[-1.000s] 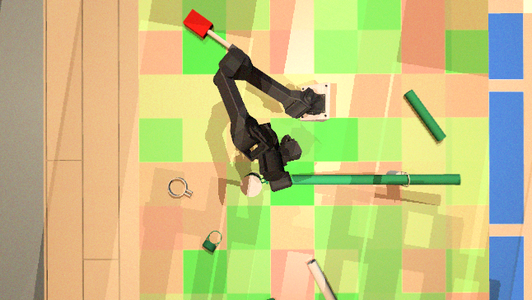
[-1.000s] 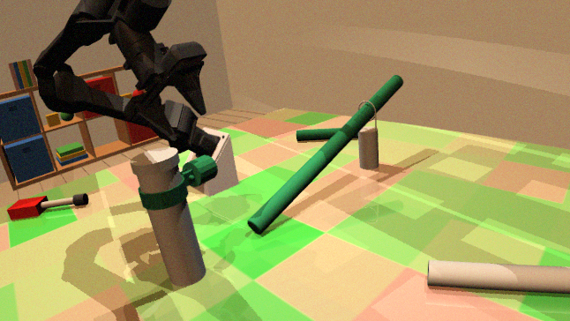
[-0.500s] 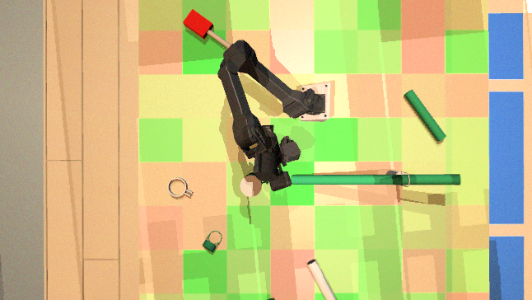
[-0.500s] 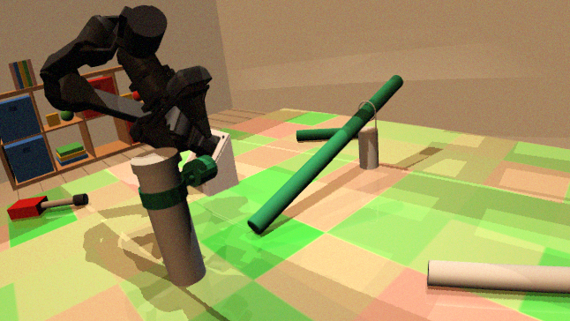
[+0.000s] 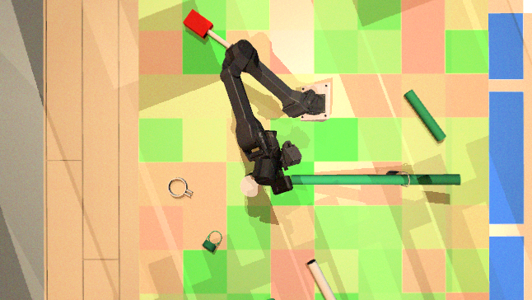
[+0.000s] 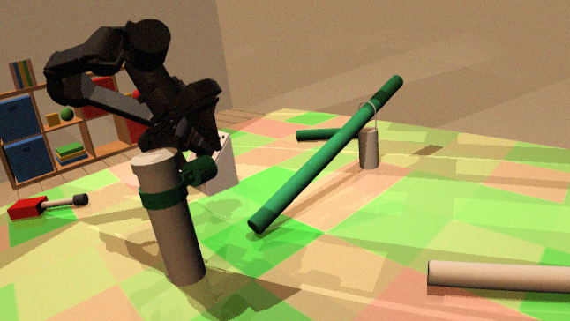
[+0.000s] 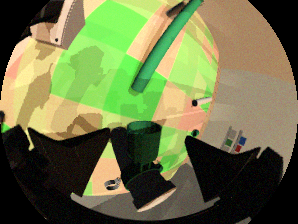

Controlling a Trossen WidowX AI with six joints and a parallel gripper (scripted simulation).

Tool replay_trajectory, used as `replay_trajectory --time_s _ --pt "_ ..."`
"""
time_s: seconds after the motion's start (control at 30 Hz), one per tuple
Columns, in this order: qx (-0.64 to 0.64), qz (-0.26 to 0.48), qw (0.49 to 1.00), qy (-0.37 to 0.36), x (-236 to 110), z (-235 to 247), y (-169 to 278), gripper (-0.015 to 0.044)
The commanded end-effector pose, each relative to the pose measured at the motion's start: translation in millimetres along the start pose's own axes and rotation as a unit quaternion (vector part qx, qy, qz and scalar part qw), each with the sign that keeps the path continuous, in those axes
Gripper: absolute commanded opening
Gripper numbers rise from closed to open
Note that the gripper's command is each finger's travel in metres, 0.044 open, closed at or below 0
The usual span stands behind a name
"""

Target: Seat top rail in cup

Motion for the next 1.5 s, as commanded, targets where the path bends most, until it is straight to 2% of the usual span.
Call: replay_trajectory --time_s 0.0,0.73,1.13,1.23,1.37,1.47 --pt "-0.003 -0.003 1.0 -0.001 7 0 -1 0.044" --pt "-0.003 0.002 1.0 0.001 41 4 0 0.044" --pt "-0.003 0.002 1.0 0.001 41 4 0 0.0125" --pt "-0.003 0.002 1.0 0.001 41 4 0 0.0105" --pt "0.01 0.009 1.0 0.0 42 2 -1 0.0" --pt "0.017 0.014 1.0 0.0 43 0 -2 0.0"
Point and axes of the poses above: the point midway between the two fingers, 35 mm back from their tips, its own x axis out along the fingers, its own z axis across the jaws, y = z × x, the point moved 8 cm from there along -x, back along the fingers, and after that the axes turned 4 degrees about -x, right-handed, at the moved point
